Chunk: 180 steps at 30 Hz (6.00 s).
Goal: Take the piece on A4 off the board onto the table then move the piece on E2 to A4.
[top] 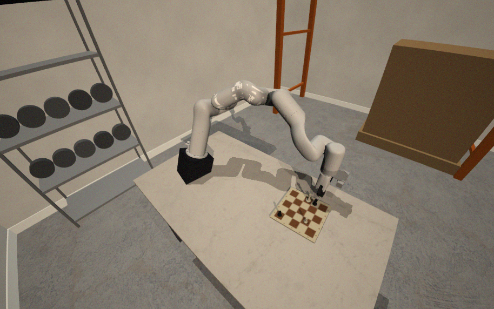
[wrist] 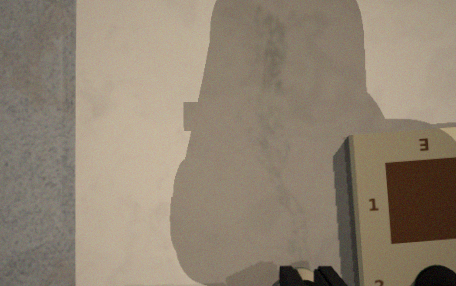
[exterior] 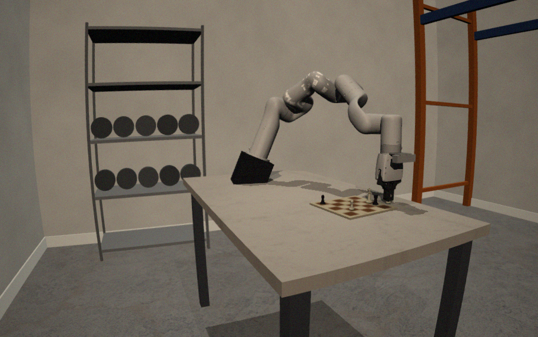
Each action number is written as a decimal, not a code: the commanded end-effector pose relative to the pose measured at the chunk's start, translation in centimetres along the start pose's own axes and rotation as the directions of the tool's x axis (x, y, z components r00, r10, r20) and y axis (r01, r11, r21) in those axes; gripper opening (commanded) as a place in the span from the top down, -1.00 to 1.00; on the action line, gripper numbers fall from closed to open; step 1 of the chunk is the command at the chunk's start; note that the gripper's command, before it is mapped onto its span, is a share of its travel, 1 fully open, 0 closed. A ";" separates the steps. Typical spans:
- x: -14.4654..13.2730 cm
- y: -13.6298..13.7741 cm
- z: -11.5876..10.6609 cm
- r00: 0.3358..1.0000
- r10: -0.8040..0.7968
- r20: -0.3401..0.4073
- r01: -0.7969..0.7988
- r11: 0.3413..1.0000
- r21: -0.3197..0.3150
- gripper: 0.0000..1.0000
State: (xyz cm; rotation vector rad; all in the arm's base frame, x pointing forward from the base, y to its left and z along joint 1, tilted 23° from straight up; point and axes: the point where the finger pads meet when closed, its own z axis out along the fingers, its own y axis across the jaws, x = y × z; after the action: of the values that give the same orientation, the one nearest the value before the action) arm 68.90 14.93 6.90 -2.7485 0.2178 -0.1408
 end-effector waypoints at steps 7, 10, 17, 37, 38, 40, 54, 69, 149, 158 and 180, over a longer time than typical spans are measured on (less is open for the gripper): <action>0.2 -0.1 -0.3 1.000 -0.001 -0.005 0.001 1.000 0.001 1.00; 0.2 -0.1 -0.3 1.000 -0.001 -0.005 0.001 1.000 0.001 1.00; 0.2 -0.1 -0.3 1.000 -0.001 -0.005 0.001 1.000 0.001 1.00; 0.2 -0.1 -0.1 1.000 -0.001 -0.005 0.001 1.000 0.001 1.00; 0.2 -0.1 -0.1 1.000 -0.001 -0.005 0.001 1.000 0.001 1.00; 0.2 -0.1 0.0 1.000 -0.001 -0.005 0.001 1.000 0.001 1.00; 0.2 -0.1 0.1 1.000 -0.001 -0.005 0.001 1.000 0.001 1.00; 0.2 -0.1 0.1 1.000 -0.001 -0.005 0.001 1.000 0.001 1.00; 0.1 -0.1 -8.9 1.000 -0.001 -0.005 0.001 1.000 0.001 -1.00; 0.1 -0.1 -8.9 1.000 -0.001 -0.005 0.001 1.000 0.001 -1.00; 0.2 0.6 -8.9 0.962 -0.273 -0.005 0.273 0.962 0.000 -1.00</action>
State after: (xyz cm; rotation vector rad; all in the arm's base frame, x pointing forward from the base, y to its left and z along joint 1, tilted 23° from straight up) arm 67.75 11.44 14.73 -2.7671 -0.0161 -0.1843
